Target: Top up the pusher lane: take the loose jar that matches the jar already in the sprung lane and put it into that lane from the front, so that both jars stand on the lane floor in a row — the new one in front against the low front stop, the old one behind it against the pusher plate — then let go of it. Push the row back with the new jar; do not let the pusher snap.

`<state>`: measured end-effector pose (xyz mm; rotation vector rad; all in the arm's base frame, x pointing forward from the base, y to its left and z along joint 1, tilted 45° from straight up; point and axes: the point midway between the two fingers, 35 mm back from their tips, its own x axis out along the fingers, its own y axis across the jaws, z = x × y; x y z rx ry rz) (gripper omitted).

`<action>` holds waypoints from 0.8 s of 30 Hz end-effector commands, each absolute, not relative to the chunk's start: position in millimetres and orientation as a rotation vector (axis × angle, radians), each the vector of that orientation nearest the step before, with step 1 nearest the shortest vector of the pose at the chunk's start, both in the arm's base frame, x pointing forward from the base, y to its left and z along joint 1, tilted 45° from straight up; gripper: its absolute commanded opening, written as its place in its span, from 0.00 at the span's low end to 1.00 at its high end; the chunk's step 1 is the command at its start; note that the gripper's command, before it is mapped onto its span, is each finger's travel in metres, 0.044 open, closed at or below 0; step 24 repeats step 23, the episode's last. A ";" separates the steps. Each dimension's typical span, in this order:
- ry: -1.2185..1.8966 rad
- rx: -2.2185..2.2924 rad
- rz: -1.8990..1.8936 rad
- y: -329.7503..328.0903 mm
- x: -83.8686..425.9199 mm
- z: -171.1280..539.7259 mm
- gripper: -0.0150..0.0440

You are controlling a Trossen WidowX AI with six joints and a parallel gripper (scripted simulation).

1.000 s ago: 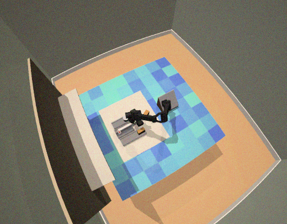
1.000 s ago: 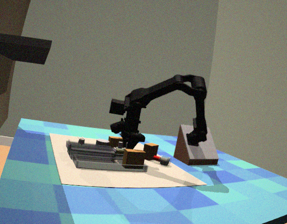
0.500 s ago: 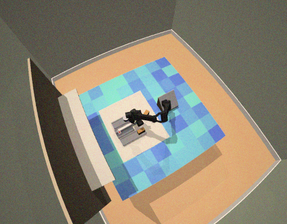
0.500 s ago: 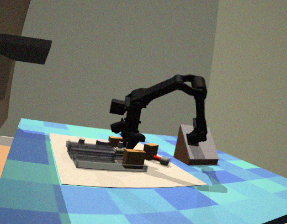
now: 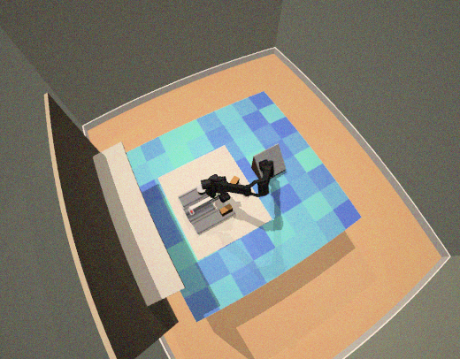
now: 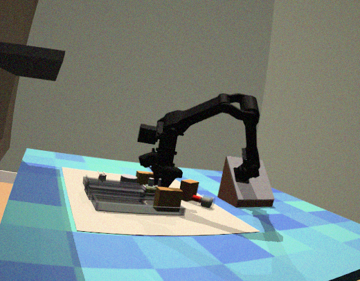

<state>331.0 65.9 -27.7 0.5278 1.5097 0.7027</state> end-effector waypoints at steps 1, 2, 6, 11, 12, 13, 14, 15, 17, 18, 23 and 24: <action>1.504 0.526 0.705 60.7 332.3 -22.7 0.71; 1.504 0.526 0.705 58.1 332.5 -20.1 0.71; 1.504 0.526 0.705 51.9 332.9 -13.9 0.71; 1.504 0.526 0.705 51.8 332.4 -13.9 0.71; 1.504 0.526 0.705 51.6 331.4 -13.9 0.71; 1.504 0.526 0.705 51.2 329.8 -14.0 0.71; 1.504 0.526 0.705 50.8 327.7 -14.0 0.71; 1.505 0.526 0.705 50.3 325.2 -14.0 0.71; 1.505 0.526 0.704 49.1 319.1 -14.1 0.71; 1.505 0.526 0.704 48.5 315.9 -14.2 0.71; 1.506 0.526 0.704 46.0 299.5 -14.6 0.71; 1.506 0.526 0.704 46.0 299.5 -14.6 0.71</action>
